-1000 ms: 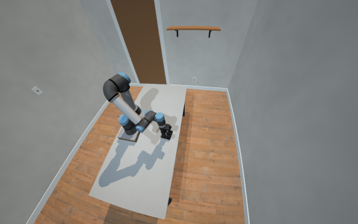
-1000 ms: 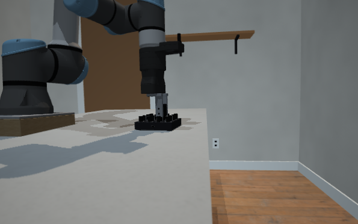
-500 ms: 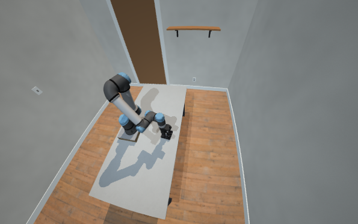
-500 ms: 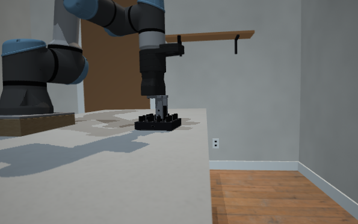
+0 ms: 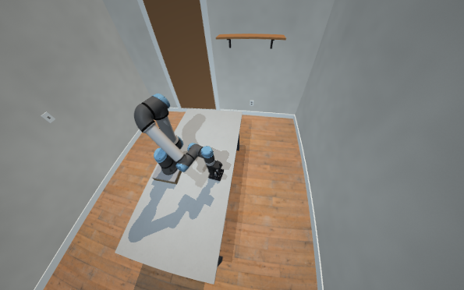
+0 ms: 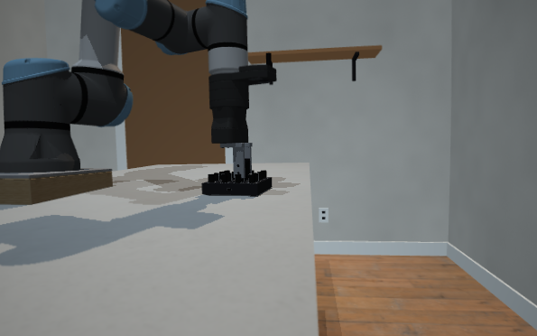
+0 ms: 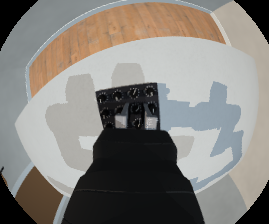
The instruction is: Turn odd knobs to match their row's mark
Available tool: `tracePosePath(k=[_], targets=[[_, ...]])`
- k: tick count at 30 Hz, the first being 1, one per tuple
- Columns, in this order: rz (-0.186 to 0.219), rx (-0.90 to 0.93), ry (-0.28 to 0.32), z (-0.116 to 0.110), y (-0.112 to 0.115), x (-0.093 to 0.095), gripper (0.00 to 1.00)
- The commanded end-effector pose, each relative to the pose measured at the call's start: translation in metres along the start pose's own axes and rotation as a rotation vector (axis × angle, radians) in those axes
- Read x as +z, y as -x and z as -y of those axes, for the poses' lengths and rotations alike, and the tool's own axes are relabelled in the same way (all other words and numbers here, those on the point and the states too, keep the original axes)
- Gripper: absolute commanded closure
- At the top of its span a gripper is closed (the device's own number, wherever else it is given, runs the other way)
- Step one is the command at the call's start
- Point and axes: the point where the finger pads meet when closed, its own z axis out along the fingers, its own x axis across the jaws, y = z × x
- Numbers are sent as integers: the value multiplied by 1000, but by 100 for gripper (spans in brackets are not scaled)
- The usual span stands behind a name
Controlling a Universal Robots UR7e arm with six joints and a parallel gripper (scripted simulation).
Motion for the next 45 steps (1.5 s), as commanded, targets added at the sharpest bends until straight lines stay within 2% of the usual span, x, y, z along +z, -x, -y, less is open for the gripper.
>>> tracePosePath(k=[1, 16, 17, 45], targets=[[0, 0, -1, 0, 0, 0, 54], [0, 0, -1, 0, 0, 0, 54], [0, 0, -1, 0, 0, 0, 70], [0, 0, -1, 0, 0, 0, 70]])
